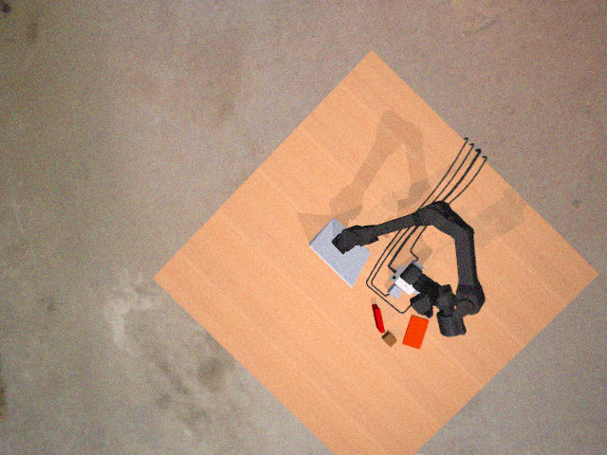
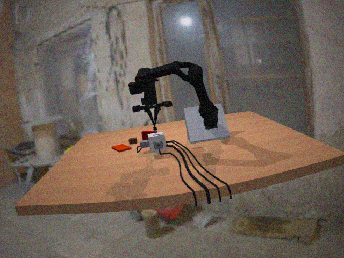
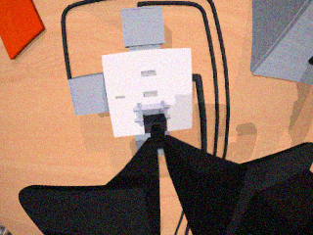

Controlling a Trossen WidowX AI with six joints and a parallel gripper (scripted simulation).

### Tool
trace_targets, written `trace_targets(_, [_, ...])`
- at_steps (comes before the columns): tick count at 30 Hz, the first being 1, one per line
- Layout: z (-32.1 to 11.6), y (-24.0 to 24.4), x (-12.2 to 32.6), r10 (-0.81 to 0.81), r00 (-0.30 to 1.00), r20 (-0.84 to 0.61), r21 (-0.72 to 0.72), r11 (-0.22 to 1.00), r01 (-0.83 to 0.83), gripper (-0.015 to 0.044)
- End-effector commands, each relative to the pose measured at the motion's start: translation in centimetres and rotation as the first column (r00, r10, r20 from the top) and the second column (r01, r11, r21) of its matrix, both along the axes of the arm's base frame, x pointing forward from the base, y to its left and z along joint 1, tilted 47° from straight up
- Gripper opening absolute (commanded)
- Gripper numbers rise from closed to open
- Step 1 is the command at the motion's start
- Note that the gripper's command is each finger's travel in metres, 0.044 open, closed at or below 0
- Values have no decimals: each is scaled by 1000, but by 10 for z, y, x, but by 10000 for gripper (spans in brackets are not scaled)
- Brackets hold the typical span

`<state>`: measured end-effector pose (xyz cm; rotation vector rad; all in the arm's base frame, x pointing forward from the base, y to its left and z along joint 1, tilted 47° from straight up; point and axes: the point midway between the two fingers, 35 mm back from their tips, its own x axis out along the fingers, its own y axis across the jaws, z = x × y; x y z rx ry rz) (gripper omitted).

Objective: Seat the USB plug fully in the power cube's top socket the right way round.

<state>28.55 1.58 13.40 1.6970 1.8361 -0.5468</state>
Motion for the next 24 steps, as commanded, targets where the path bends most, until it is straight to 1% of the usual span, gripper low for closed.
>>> trace_targets(1, [-1, 1, 0, 2, 1000, -3, 10, 1000, -2, 0])
trace_targets(24, [-1, 4, -1, 2, 1000, -6, 28, 1000, -2, 0])
